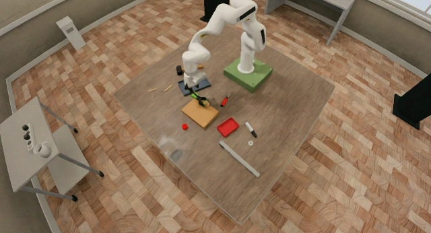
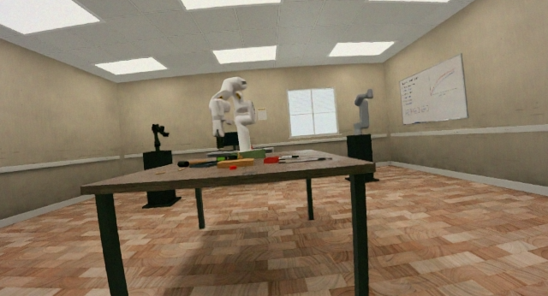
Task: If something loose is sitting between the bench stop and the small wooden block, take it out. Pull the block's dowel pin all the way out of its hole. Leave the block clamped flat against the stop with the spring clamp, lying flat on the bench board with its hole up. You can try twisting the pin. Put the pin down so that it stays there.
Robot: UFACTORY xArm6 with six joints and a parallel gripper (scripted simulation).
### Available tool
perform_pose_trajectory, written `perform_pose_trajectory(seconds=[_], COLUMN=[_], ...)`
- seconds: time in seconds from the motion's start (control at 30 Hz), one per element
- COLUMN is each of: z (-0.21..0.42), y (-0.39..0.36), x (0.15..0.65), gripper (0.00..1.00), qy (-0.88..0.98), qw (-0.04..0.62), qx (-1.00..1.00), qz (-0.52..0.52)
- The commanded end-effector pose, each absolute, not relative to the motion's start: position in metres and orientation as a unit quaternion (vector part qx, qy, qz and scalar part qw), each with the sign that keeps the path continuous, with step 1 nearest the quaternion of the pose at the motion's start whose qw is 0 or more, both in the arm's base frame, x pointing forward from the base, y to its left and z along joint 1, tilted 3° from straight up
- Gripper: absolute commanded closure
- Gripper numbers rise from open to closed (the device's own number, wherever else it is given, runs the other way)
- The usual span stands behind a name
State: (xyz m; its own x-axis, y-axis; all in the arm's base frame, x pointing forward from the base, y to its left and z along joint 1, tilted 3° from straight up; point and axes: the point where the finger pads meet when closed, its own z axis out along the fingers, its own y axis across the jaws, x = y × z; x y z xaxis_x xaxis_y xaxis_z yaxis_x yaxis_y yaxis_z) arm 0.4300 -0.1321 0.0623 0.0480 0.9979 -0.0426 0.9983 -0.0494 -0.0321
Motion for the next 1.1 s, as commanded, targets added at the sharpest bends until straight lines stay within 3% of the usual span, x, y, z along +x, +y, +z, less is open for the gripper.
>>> perform_pose_trajectory(seconds=[0.0, 1.07], z=[0.0673, 0.0695], y=[-0.1325, -0.1307], x=[0.4322, 0.4326], gripper=[0.5, 0.5], qy=[0.689, 0.68], qw=[0.006, 0.006], qx=[0.724, 0.733], qz=[-0.025, -0.025])
